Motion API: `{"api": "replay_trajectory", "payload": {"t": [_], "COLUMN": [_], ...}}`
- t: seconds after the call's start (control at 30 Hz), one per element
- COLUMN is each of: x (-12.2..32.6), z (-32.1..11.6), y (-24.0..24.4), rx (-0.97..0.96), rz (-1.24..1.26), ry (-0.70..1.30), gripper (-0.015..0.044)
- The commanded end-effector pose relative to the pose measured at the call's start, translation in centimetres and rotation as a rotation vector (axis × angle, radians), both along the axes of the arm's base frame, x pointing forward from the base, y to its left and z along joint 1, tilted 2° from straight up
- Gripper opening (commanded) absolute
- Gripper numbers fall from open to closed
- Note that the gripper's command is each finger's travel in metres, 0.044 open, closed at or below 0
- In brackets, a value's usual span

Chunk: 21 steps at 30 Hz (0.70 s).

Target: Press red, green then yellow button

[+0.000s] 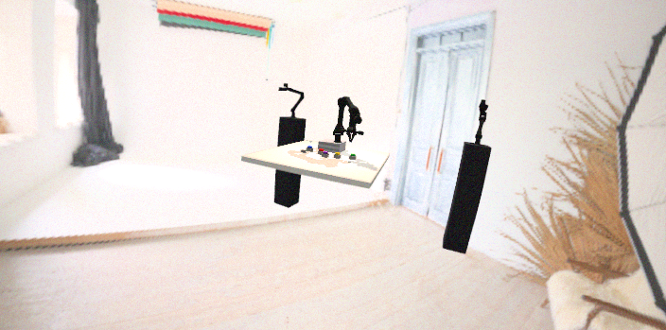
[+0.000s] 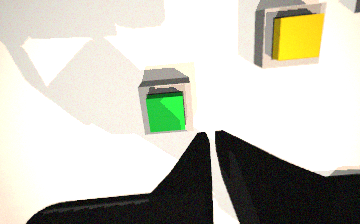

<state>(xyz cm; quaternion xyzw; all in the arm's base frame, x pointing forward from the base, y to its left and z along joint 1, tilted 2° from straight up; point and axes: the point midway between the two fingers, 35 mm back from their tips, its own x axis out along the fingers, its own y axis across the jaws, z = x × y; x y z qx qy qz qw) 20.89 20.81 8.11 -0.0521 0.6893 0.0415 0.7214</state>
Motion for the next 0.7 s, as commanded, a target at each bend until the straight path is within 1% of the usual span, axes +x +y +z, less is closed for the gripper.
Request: {"api": "replay_trajectory", "payload": {"t": [0.0, 0.13, 0.3, 0.67], "x": [-1.9, -2.2, -2.0, -2.0], "z": [-0.5, -0.8, -6.4, -7.6], "y": [2.3, 2.7, 2.5, 2.5], "rx": [-0.011, -0.011, -0.011, -0.011], "rz": [-0.013, -0.014, -0.014, -0.014], "ry": [0.019, 0.02, 0.02, 0.02], "gripper": [0.002, 0.002, 0.002, 0.002]}}
